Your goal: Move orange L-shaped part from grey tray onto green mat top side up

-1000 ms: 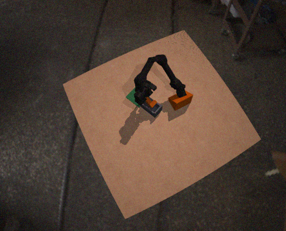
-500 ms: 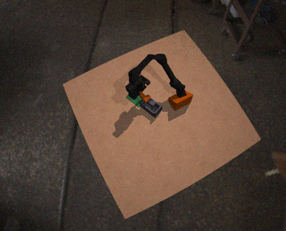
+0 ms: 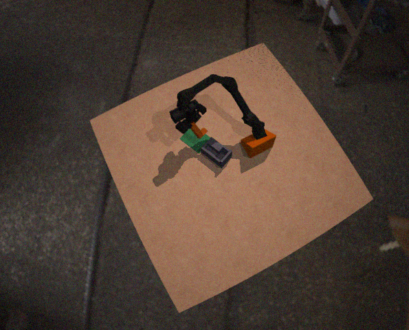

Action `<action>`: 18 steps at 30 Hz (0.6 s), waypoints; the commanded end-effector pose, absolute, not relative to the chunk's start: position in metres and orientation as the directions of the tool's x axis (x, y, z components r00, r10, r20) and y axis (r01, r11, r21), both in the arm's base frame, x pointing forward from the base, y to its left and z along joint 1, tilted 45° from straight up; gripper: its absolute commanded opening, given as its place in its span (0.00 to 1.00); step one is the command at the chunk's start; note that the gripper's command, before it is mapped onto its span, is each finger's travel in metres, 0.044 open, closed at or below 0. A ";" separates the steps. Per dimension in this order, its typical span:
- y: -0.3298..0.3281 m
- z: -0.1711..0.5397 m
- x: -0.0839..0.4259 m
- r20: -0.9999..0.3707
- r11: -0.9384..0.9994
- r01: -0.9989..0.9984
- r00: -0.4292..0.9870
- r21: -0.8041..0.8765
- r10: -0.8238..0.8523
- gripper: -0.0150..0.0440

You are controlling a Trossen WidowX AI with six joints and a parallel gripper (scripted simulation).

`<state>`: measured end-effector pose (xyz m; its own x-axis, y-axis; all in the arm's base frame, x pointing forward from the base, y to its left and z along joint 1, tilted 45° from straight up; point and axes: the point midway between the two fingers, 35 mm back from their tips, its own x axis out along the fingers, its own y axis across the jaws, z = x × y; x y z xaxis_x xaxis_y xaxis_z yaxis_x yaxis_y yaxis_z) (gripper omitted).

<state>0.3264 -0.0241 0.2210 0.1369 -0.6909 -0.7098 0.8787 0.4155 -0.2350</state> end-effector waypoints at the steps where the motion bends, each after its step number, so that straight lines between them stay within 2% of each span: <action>1: -0.029 0.226 0.328 -0.708 0.419 0.875 0.135 -0.243 -0.693 0.25; 18: -0.044 0.210 0.332 -0.707 0.418 0.875 0.136 -0.242 -0.694 0.25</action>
